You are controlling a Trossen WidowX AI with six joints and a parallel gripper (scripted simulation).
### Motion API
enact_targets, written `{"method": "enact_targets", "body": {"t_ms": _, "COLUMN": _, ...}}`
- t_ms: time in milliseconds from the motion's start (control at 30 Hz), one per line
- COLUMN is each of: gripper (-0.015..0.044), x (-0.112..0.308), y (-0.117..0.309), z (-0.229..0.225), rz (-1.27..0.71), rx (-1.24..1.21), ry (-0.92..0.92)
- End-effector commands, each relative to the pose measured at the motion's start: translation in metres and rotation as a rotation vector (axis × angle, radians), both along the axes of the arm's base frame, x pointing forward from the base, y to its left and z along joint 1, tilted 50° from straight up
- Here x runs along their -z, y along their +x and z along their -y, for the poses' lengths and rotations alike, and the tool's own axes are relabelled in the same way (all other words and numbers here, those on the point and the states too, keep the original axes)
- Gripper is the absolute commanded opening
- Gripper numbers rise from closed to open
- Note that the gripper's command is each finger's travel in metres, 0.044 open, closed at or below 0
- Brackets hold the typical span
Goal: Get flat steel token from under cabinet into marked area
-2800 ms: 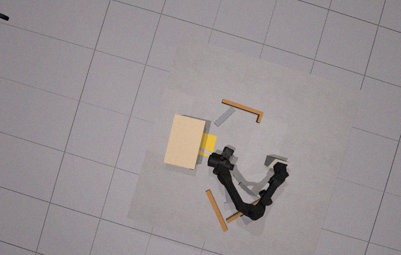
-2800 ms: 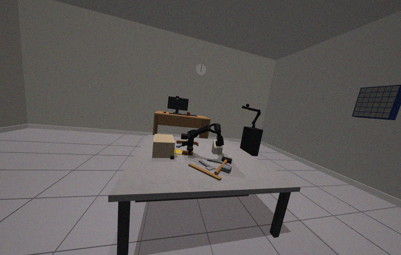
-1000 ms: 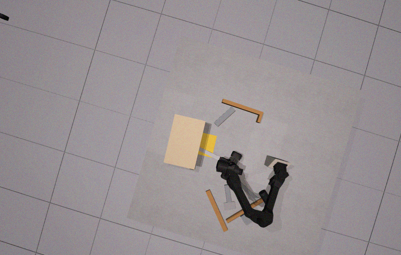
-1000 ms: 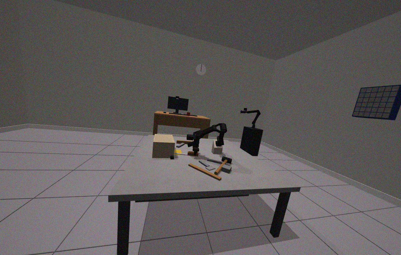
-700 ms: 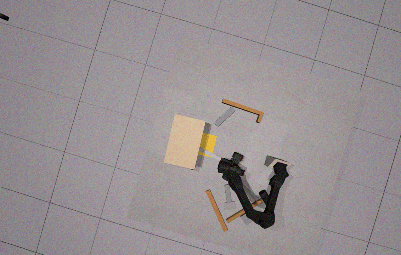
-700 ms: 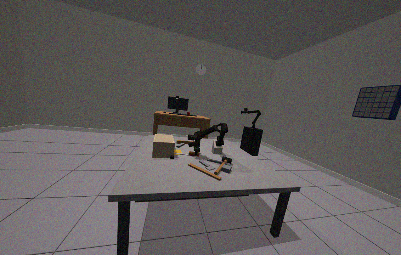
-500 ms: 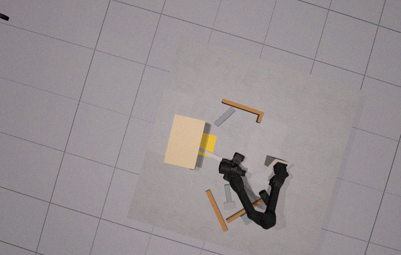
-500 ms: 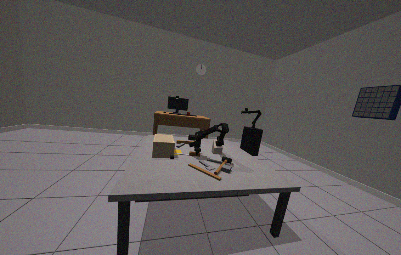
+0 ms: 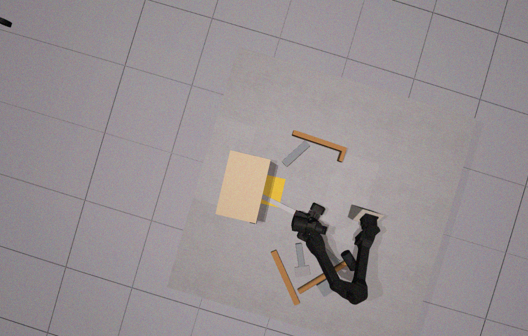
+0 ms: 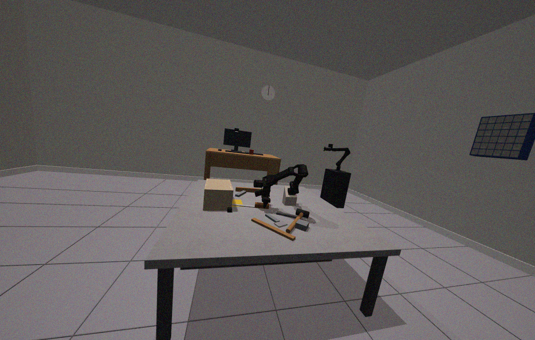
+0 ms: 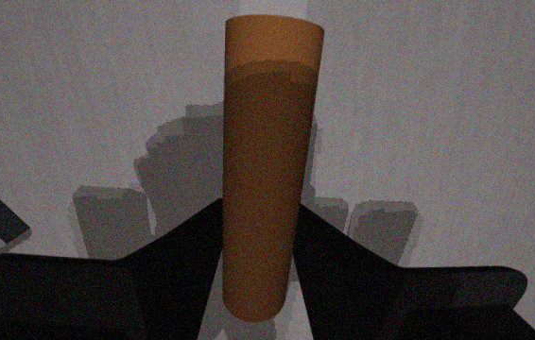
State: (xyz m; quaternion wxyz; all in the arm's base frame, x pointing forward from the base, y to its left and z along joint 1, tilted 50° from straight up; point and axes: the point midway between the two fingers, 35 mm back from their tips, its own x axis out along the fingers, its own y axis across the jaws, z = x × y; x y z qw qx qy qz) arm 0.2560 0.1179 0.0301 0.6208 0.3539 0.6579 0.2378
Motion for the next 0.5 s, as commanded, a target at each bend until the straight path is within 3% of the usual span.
{"method": "enact_targets", "body": {"t_ms": 0, "gripper": 0.0000, "x": 0.000, "y": -0.009, "z": -0.002, "rz": -0.009, "rx": 0.001, "ry": 0.000}}
{"method": "enact_targets", "body": {"t_ms": 467, "gripper": 0.0000, "x": -0.003, "y": -0.025, "z": -0.004, "rz": -0.010, "rx": 0.001, "ry": 0.000}}
